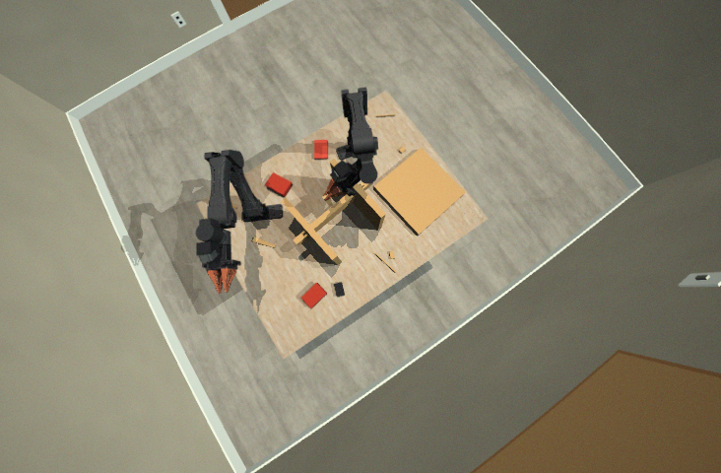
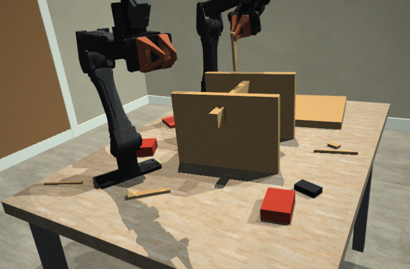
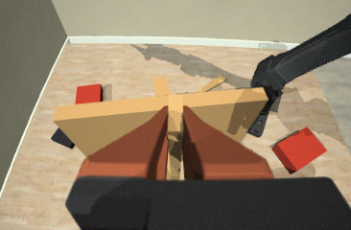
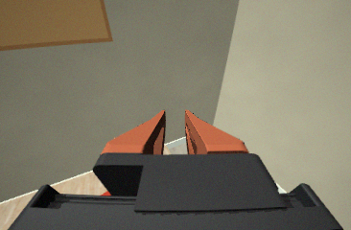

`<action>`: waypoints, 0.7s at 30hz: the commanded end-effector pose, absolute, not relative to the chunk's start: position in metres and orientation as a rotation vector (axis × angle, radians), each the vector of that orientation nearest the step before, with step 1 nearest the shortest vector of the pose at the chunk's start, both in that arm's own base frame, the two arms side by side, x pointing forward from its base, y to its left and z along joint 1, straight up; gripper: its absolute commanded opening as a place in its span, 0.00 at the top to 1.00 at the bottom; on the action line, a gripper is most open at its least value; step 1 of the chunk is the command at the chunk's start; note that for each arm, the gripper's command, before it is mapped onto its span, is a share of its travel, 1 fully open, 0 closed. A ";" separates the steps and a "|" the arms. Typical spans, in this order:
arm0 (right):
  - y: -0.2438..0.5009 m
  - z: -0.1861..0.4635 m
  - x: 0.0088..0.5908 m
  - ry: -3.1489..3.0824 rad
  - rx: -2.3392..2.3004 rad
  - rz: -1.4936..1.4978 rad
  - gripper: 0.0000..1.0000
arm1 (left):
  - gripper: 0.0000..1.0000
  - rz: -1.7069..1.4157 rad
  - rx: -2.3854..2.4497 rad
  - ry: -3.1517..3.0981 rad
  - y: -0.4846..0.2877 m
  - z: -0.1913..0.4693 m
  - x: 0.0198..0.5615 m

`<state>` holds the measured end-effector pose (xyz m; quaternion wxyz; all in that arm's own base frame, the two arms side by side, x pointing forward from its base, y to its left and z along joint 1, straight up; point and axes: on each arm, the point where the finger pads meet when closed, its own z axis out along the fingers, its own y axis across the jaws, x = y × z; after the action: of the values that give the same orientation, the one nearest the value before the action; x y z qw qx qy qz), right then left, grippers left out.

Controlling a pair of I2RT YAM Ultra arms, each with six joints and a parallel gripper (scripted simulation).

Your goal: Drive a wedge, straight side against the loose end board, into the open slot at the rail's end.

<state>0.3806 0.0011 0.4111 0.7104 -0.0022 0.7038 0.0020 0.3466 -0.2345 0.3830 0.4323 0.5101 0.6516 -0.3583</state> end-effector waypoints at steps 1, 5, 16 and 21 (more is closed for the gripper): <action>0.001 0.446 0.375 1.476 -0.002 0.009 0.78 | 0.98 -0.907 1.255 1.774 -0.254 0.365 0.366; 0.001 0.446 0.375 1.476 -0.002 0.009 0.78 | 0.98 -0.790 1.236 1.599 -0.263 0.411 0.374; 0.001 0.446 0.375 1.476 -0.002 0.009 0.78 | 0.98 -0.764 1.152 1.616 -0.340 0.400 0.402; 0.001 0.446 0.375 1.476 -0.002 0.009 0.78 | 0.98 -0.763 1.117 1.608 -0.360 0.402 0.404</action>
<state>0.3806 0.0011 0.4111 0.7104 -0.0022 0.7038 0.0020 0.3930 -0.3539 0.3674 0.4426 0.4876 0.6767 -0.3291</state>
